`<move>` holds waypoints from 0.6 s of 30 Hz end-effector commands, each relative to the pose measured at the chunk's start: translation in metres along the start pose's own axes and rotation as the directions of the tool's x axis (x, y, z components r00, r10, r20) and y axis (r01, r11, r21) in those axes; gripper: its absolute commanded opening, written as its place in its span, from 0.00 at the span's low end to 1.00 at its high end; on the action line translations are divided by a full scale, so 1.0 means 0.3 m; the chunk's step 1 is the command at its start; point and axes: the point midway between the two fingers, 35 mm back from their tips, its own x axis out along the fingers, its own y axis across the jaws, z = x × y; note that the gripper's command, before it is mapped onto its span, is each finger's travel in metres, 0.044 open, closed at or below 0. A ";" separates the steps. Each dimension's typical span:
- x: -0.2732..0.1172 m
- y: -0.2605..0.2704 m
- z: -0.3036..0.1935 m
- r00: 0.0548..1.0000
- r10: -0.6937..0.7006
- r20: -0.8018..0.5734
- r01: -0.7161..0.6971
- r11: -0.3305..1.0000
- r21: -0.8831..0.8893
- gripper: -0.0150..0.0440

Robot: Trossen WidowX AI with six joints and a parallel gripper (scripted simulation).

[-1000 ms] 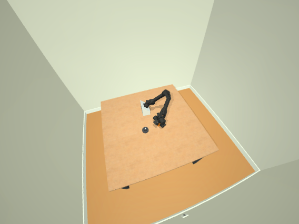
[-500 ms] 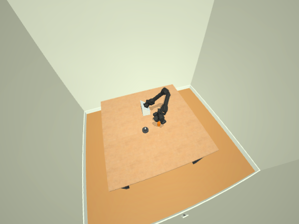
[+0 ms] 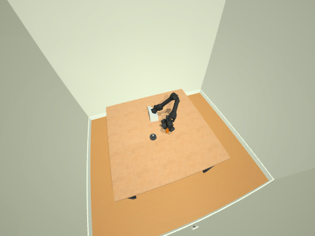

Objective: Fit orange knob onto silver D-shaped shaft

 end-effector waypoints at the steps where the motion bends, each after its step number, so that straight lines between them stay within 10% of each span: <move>1: 0.026 -0.001 -0.001 1.000 -0.002 -0.004 0.002 1.000 0.004 1.00; 18: 0.117 0.001 0.001 1.000 -0.002 -0.004 0.002 1.000 0.004 1.00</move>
